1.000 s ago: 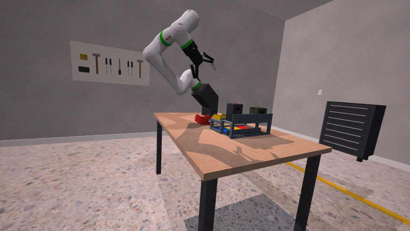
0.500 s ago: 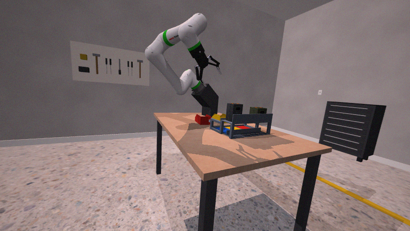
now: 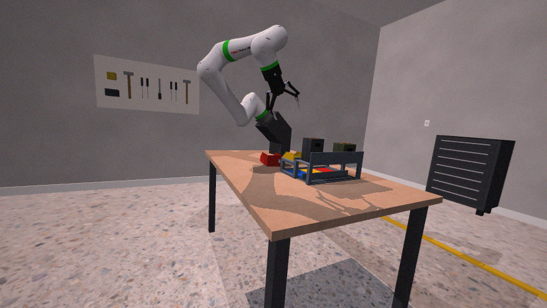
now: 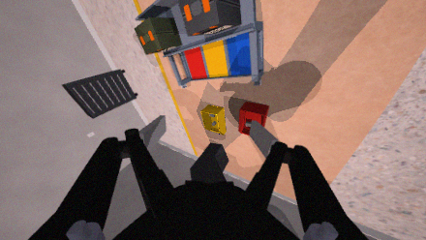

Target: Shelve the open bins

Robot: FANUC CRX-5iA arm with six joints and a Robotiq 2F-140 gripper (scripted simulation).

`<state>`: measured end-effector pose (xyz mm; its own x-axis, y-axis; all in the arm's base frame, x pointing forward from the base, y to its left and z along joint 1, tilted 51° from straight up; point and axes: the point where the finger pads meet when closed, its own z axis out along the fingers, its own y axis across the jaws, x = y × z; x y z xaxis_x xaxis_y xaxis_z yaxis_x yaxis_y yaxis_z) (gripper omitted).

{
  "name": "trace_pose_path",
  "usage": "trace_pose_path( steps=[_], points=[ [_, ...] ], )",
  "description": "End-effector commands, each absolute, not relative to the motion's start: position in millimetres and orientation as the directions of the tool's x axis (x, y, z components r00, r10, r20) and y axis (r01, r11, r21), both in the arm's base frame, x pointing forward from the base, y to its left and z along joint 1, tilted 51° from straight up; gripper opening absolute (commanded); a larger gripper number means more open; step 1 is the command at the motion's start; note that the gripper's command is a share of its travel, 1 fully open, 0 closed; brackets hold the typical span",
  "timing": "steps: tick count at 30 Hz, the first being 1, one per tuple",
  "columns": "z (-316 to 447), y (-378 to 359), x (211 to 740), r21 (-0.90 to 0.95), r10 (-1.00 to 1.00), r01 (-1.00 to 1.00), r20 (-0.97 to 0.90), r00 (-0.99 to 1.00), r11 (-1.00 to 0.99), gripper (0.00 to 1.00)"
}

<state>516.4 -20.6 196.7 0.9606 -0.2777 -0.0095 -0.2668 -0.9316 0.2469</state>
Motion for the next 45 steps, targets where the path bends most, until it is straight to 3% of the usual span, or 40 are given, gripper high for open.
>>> trace_pose_path(
  steps=[1, 4, 6, 21, 23, 38, 40, 45],
  points=[
    [196.1, -20.6, 516.7, 0.250, -0.281, -0.270, -0.008, 0.960, -0.930, 1.00],
    [196.1, -20.6, 516.7, 0.250, -0.281, -0.270, -0.008, 0.960, -0.930, 1.00],
    [164.4, -27.6, 524.3, 0.360, -0.378, -0.369, 0.049, 0.925, -0.857, 1.00],
    [162.8, -28.0, 524.7, 0.365, -0.382, -0.374, 0.053, 0.923, -0.852, 1.00],
    [133.6, -32.2, 532.6, 0.453, -0.445, -0.458, 0.141, 0.884, -0.765, 1.00],
    [133.6, -32.2, 532.6, 0.453, -0.445, -0.458, 0.141, 0.884, -0.765, 1.00],
    [107.7, -33.2, 540.4, 0.509, -0.473, -0.526, 0.242, 0.847, -0.681, 1.00],
    [107.7, -33.2, 540.4, 0.509, -0.473, -0.526, 0.242, 0.847, -0.681, 1.00]
  ],
)
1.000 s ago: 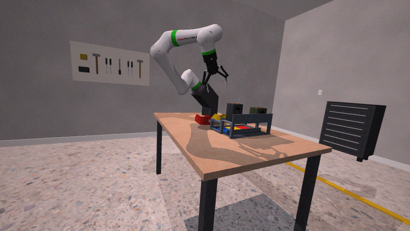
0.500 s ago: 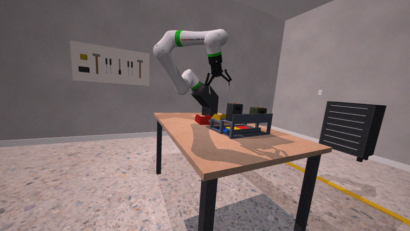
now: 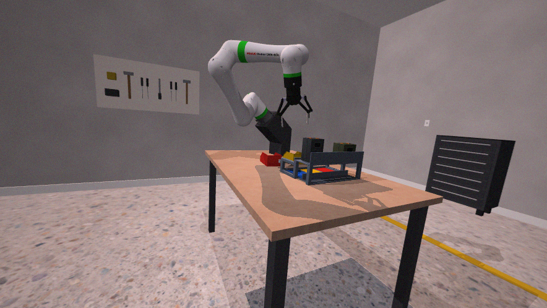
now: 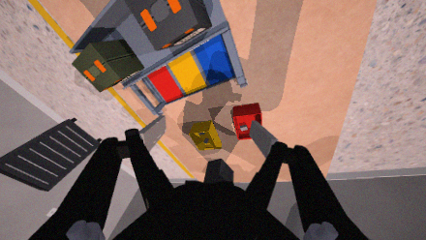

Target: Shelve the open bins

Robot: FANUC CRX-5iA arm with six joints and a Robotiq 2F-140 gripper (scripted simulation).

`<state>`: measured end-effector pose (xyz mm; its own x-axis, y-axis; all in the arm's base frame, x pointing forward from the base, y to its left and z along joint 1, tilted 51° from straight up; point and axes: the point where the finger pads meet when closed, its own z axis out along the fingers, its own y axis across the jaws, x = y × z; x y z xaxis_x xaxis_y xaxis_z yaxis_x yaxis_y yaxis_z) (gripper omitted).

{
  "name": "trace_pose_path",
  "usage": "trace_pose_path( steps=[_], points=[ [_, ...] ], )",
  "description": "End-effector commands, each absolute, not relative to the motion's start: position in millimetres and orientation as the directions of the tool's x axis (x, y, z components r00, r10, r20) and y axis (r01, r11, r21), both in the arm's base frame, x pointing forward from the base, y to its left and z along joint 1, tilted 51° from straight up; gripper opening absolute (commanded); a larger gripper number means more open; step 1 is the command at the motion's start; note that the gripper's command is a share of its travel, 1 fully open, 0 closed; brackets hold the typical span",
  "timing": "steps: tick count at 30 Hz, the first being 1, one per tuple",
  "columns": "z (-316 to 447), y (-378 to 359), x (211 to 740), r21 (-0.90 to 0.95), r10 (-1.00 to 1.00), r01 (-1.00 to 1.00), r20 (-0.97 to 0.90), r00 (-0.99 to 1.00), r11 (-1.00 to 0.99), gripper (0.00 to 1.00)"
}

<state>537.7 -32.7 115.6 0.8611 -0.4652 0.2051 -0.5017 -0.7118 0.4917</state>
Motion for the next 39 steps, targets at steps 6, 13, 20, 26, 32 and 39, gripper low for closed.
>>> trace_pose_path(
  steps=[6, 13, 20, 26, 32, 39],
  points=[
    [107.7, -33.2, 540.4, 0.509, -0.473, -0.526, 0.242, 0.847, -0.681, 1.00],
    [84.2, -31.2, 547.8, 0.537, -0.474, -0.583, 0.342, 0.811, -0.610, 1.00],
    [84.2, -31.2, 547.8, 0.537, -0.474, -0.583, 0.342, 0.811, -0.610, 1.00],
    [84.2, -31.2, 547.8, 0.537, -0.474, -0.583, 0.342, 0.811, -0.610, 1.00],
    [52.7, -23.7, 557.0, 0.541, -0.444, -0.650, 0.475, 0.760, -0.535, 1.00],
    [52.7, -23.7, 557.0, 0.541, -0.444, -0.650, 0.475, 0.760, -0.535, 1.00]
  ],
)
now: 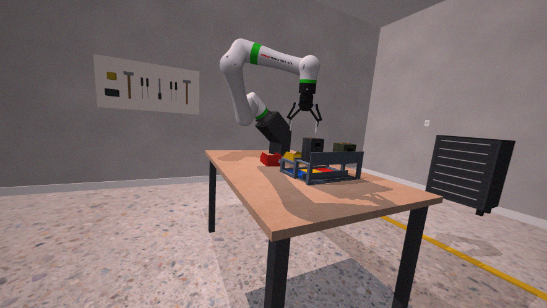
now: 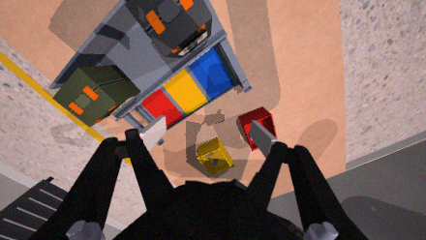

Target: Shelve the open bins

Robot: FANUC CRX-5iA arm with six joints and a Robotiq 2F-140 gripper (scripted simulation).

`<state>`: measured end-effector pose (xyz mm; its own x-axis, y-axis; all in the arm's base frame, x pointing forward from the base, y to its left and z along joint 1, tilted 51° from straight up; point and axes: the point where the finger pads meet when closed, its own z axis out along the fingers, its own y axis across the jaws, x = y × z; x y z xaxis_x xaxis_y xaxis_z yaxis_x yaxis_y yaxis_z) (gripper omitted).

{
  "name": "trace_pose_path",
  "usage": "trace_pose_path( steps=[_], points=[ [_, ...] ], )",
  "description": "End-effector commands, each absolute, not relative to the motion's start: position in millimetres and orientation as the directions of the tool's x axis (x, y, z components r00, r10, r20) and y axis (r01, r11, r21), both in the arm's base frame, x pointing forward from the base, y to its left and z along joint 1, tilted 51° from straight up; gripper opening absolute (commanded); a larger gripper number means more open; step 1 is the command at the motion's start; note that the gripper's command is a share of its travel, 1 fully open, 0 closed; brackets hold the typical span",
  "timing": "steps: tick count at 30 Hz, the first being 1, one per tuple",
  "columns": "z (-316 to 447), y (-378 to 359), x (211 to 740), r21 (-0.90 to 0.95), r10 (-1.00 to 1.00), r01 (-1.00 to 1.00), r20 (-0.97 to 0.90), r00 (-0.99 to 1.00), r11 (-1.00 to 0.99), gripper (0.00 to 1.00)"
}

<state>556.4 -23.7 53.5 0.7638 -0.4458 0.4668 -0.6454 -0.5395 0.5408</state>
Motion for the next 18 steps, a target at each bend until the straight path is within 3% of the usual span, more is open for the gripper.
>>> trace_pose_path(
  steps=[1, 5, 8, 18],
  points=[
    [52.7, -23.7, 557.0, 0.541, -0.444, -0.650, 0.475, 0.760, -0.535, 1.00],
    [52.7, -23.7, 557.0, 0.541, -0.444, -0.650, 0.475, 0.760, -0.535, 1.00],
    [24.9, -13.0, 563.4, 0.518, -0.399, -0.697, 0.577, 0.713, -0.496, 1.00],
    [24.9, -13.0, 563.4, 0.518, -0.399, -0.697, 0.577, 0.713, -0.496, 1.00]
  ],
)
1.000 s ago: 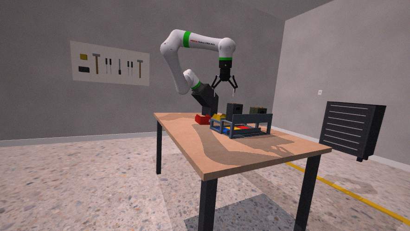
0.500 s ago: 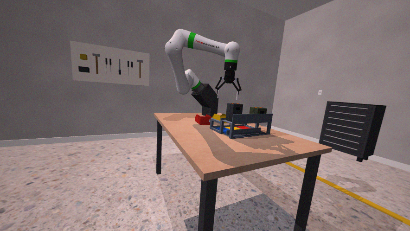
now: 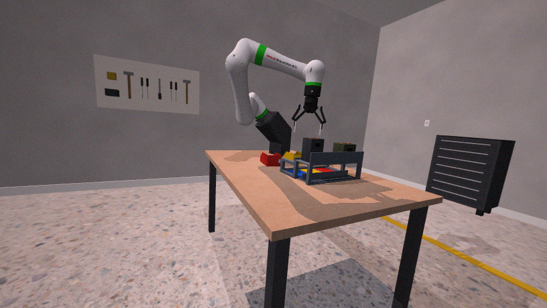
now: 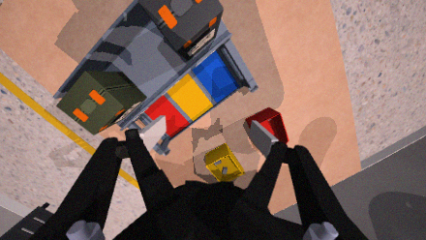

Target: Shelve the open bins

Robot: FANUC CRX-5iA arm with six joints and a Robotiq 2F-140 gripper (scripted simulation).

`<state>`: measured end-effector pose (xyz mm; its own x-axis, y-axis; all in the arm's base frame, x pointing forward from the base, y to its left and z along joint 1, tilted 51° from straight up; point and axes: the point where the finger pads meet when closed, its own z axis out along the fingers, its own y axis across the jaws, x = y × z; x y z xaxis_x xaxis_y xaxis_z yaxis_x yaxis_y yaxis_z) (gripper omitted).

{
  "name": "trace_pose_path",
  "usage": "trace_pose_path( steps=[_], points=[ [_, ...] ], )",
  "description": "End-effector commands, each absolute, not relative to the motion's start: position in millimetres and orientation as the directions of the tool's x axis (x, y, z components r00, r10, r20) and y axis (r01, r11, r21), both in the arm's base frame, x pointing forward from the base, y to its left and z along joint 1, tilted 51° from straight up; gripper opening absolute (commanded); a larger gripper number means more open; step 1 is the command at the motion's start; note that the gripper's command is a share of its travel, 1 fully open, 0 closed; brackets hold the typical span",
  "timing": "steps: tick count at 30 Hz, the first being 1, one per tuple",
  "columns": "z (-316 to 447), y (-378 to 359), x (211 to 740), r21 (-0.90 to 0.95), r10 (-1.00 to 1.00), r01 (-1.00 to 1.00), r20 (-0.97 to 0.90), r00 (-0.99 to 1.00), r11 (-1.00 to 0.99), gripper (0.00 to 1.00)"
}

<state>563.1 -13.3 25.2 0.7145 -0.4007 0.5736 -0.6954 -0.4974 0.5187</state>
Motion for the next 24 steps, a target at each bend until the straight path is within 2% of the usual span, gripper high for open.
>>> trace_pose_path(
  steps=[1, 4, 8, 24],
  points=[
    [24.9, -13.0, 563.4, 0.518, -0.399, -0.697, 0.577, 0.713, -0.496, 1.00],
    [24.9, -13.0, 563.4, 0.518, -0.399, -0.697, 0.577, 0.713, -0.496, 1.00],
    [-5.6, 1.6, 567.3, 0.476, -0.346, -0.734, 0.666, 0.660, -0.484, 1.00],
    [-22.7, 10.5, 567.9, 0.449, -0.319, -0.749, 0.707, 0.631, -0.487, 1.00]
  ],
)
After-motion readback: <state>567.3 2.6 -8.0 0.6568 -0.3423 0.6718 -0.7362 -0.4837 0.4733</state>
